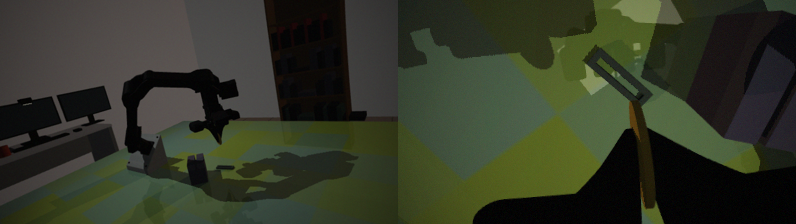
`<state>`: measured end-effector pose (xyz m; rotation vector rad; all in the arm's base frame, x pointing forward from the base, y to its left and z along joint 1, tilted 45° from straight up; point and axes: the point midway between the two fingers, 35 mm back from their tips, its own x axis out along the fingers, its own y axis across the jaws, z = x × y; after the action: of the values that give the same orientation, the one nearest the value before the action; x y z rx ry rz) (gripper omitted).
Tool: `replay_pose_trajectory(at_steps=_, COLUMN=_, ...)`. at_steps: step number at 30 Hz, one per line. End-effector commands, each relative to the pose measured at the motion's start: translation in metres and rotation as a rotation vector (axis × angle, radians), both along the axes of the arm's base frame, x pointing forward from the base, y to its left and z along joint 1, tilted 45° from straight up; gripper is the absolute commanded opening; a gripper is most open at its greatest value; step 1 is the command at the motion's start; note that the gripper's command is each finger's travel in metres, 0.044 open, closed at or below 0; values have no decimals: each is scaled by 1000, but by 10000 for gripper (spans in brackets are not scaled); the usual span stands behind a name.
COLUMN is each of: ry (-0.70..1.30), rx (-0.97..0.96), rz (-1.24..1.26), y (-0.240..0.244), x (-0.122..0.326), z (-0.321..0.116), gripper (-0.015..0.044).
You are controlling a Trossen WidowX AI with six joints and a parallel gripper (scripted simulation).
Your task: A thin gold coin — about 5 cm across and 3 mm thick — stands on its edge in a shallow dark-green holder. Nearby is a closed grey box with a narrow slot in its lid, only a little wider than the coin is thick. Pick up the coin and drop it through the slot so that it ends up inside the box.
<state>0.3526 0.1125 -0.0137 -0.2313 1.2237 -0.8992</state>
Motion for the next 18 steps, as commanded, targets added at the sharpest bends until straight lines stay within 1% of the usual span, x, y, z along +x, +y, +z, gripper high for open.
replay_pose_trajectory(at_steps=1, ry=-95, rx=9, rz=-102, y=1, x=-3, z=-1, gripper=0)
replay_pose_trajectory(at_steps=8, ry=-243, rx=21, rz=-252, y=1, x=-4, z=-2, gripper=0)
replay_pose_trajectory(at_steps=18, ry=-247, rx=21, rz=-256, y=-3, x=-6, z=3, gripper=0)
